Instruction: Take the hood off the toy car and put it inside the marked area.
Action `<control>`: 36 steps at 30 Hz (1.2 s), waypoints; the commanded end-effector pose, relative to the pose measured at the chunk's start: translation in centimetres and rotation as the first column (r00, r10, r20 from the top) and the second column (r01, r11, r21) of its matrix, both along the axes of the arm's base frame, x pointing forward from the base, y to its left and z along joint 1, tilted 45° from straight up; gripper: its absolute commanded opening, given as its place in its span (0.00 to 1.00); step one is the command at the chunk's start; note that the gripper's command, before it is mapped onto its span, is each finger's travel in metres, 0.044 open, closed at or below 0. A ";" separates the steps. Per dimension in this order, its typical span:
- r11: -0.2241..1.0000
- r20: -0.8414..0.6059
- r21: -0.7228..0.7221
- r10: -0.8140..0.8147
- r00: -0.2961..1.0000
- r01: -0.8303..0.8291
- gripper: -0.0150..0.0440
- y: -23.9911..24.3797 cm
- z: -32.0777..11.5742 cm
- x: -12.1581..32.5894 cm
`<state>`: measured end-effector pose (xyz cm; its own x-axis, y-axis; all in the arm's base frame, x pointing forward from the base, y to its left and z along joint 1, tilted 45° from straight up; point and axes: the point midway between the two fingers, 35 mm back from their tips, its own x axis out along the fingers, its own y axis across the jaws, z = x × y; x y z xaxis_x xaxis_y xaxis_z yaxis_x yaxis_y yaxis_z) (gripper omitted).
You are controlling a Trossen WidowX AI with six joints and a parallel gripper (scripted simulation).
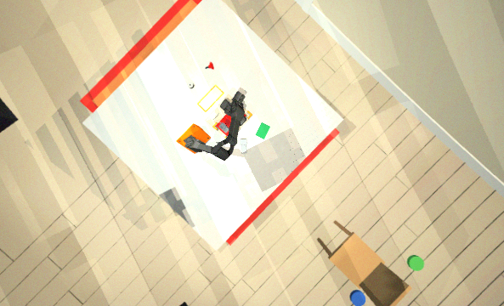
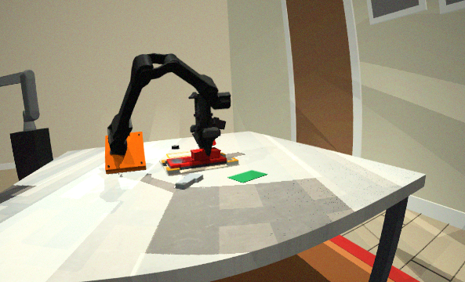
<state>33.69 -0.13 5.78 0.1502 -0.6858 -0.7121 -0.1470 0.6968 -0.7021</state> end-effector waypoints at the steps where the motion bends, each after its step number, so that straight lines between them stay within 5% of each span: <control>1: 1.000 0.004 0.002 -0.002 1.000 0.002 0.28 0.3 0.3 0.0; 36: 1.000 0.003 0.003 -0.002 1.000 0.002 0.25 1.8 1.9 -0.4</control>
<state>33.28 1.39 7.37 0.1479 -0.6889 -0.7096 -0.1497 0.6936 -0.7046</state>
